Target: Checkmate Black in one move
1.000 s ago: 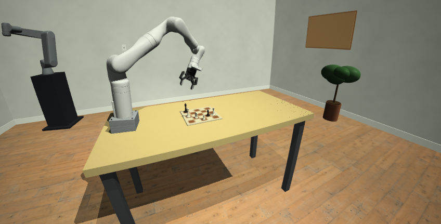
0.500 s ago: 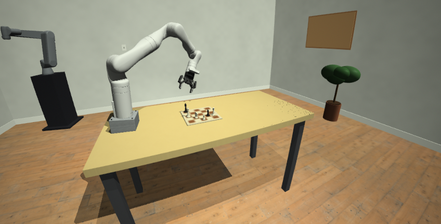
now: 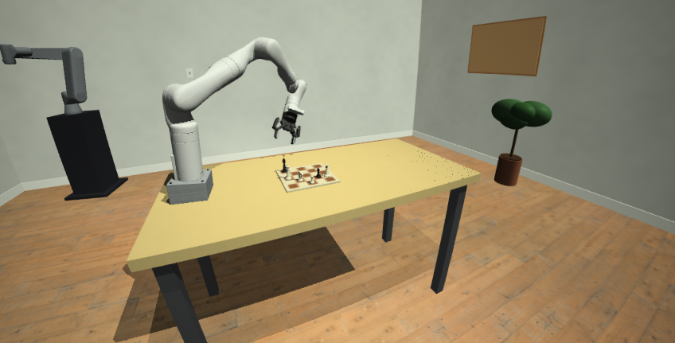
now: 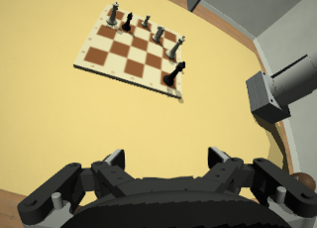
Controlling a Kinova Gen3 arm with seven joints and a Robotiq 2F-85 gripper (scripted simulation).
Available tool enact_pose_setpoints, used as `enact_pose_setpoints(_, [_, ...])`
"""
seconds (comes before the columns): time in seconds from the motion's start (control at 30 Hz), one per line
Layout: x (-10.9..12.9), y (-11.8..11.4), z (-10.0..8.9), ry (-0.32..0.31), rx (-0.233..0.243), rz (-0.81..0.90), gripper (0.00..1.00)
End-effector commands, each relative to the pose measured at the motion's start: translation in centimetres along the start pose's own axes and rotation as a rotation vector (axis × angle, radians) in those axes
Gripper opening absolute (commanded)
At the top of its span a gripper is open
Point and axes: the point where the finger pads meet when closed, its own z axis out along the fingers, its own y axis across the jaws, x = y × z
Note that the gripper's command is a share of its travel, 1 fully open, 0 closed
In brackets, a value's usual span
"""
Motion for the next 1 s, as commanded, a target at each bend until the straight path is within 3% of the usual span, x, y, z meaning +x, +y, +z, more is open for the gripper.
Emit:
enact_pose_setpoints(0.0, [-0.1,0.0,0.0,0.001,0.001,-0.001,1.00])
enact_pose_setpoints(0.03, [-0.2,-0.3,0.3,0.032,0.012,0.025,1.00])
enact_pose_setpoints(0.27, [-0.2,-0.3,0.3,0.032,0.012,0.025,1.00])
enact_pose_setpoints(0.3, [-0.3,-0.7,0.7,0.063,0.024,0.050,1.00])
enact_pose_setpoints(0.57, [-0.3,-0.7,0.7,0.063,0.024,0.050,1.00])
enact_pose_setpoints(0.6, [-0.4,-1.0,1.0,0.092,0.037,0.074,1.00])
enact_pose_setpoints(0.97, [-0.5,-1.3,1.3,0.121,0.050,0.097,1.00])
